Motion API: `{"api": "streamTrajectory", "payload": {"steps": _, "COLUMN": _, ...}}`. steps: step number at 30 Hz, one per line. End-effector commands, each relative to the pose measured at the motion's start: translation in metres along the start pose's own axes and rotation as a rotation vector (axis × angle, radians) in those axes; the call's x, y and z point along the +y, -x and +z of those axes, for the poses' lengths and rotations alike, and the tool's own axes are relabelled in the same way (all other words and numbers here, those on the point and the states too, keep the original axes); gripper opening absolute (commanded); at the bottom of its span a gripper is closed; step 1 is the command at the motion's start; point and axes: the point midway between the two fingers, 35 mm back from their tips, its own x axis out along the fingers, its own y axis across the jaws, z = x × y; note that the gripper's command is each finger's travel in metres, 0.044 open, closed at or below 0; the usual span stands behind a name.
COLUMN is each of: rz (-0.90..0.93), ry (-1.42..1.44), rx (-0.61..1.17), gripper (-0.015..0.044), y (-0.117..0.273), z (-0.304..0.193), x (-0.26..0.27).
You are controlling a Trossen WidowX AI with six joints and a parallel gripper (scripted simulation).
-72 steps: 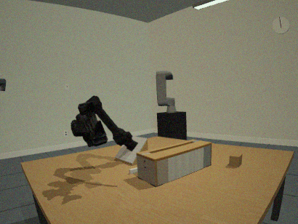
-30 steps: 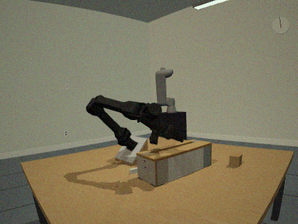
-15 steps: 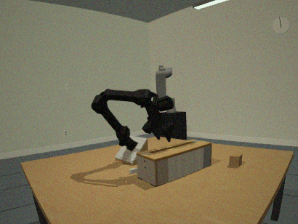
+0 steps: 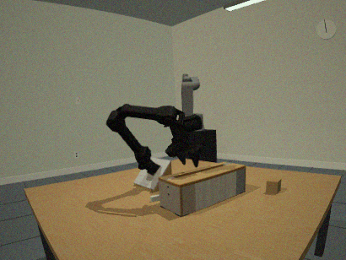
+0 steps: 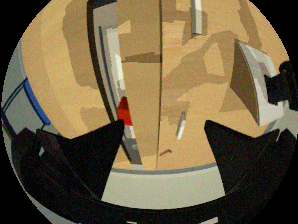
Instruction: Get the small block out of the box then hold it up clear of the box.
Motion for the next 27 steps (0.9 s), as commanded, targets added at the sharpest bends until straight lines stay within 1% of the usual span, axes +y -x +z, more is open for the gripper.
{"api": "streamTrajectory", "payload": {"steps": 1, "rz": -0.001, "ry": 0.004, "rx": -0.007, "gripper": 0.04, "y": -0.007, "z": 0.002, "x": 0.0}}
{"api": "streamTrajectory", "payload": {"steps": 27, "rz": 0.001, "ry": 0.004, "rx": -0.009, "gripper": 0.04, "y": -0.048, "z": 0.014, "x": 0.004}}
